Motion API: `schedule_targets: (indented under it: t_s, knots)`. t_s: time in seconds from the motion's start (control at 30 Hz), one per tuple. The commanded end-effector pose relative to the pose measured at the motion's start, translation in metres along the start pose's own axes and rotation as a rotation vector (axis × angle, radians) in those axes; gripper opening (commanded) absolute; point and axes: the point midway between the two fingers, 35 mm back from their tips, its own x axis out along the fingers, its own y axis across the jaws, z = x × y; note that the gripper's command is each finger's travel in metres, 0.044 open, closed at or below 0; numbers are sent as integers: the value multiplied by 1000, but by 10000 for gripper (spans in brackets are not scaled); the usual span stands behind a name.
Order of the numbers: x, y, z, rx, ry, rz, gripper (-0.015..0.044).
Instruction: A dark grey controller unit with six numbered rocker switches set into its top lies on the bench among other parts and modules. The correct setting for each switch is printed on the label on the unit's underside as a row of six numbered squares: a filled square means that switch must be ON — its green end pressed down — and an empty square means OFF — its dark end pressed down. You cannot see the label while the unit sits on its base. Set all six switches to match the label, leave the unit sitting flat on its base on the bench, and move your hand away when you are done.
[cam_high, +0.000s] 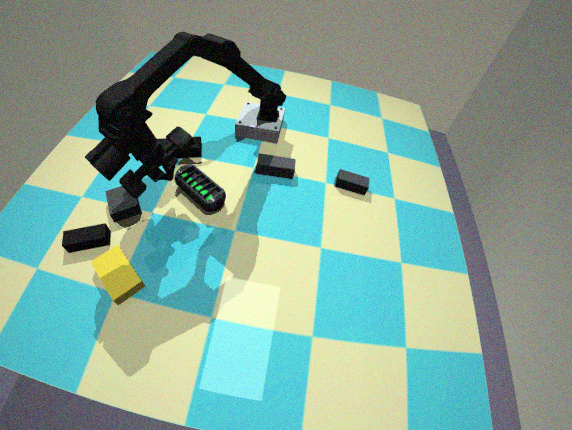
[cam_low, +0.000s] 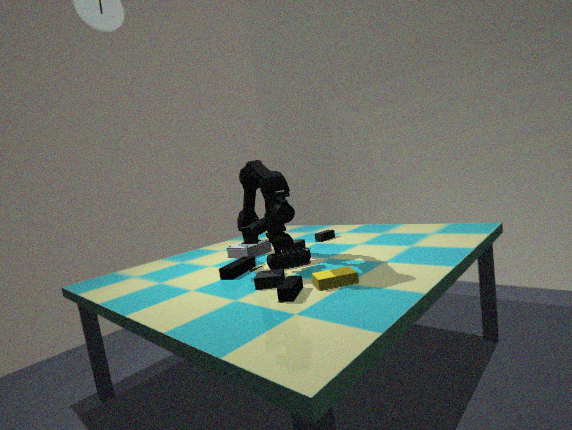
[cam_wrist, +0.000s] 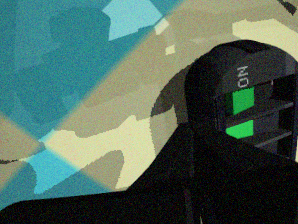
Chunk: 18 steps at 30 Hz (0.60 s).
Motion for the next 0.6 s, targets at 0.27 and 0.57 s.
schedule_targets:
  t_s: [0.27, 0.57]
  knots:
    - [-1, -17, -32, -1, -35, 136, 0]
    - [5, -48, -65, -2, -43, 304, 0]
